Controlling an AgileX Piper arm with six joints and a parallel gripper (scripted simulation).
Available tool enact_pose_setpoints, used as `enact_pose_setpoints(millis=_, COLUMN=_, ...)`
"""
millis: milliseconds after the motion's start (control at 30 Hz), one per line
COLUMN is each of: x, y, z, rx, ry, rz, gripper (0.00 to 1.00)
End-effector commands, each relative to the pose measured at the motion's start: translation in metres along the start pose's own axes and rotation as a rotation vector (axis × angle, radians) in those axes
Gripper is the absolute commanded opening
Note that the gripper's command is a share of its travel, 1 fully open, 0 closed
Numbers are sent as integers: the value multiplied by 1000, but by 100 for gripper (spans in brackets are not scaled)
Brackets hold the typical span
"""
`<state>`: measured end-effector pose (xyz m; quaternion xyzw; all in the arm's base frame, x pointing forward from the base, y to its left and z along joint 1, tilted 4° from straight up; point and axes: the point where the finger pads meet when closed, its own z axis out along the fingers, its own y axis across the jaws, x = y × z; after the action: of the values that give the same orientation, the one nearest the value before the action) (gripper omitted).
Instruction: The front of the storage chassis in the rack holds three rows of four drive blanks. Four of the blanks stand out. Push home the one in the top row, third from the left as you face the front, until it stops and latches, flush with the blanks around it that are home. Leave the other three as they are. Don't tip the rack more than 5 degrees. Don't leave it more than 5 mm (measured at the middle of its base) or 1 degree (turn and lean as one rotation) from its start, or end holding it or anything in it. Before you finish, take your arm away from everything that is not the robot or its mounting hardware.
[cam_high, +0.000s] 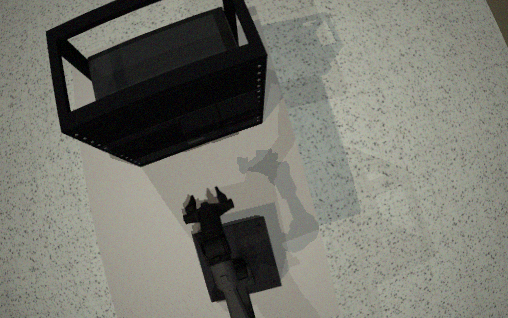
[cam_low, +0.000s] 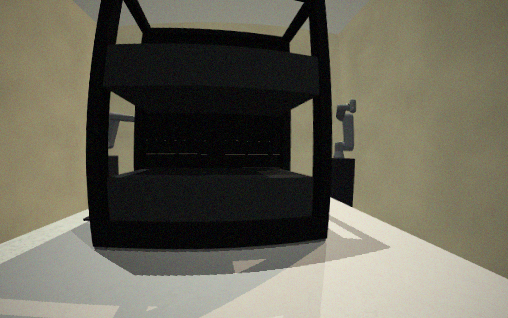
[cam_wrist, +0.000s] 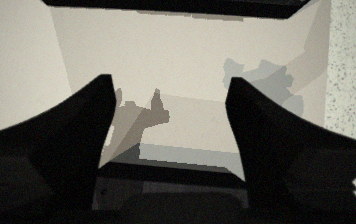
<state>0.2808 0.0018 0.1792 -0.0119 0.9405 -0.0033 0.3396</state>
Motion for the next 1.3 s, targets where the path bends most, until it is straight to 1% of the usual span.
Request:
enact_pose_setpoints(millis=0, x=0, y=-1, z=-1, rx=1, ry=-4, rz=8, gripper=100)
enact_pose_setpoints(millis=833, x=0, y=-3, z=-1, rx=6, ry=-8, rz=23, gripper=100)
enact_pose_setpoints(millis=1067, x=-3, y=-8, z=-1, rx=22, ry=-24, rz=13, gripper=100)
enact_pose_setpoints(millis=1267, x=-12, y=-23, z=0, rx=69, ry=-66, rz=-15, gripper=100)
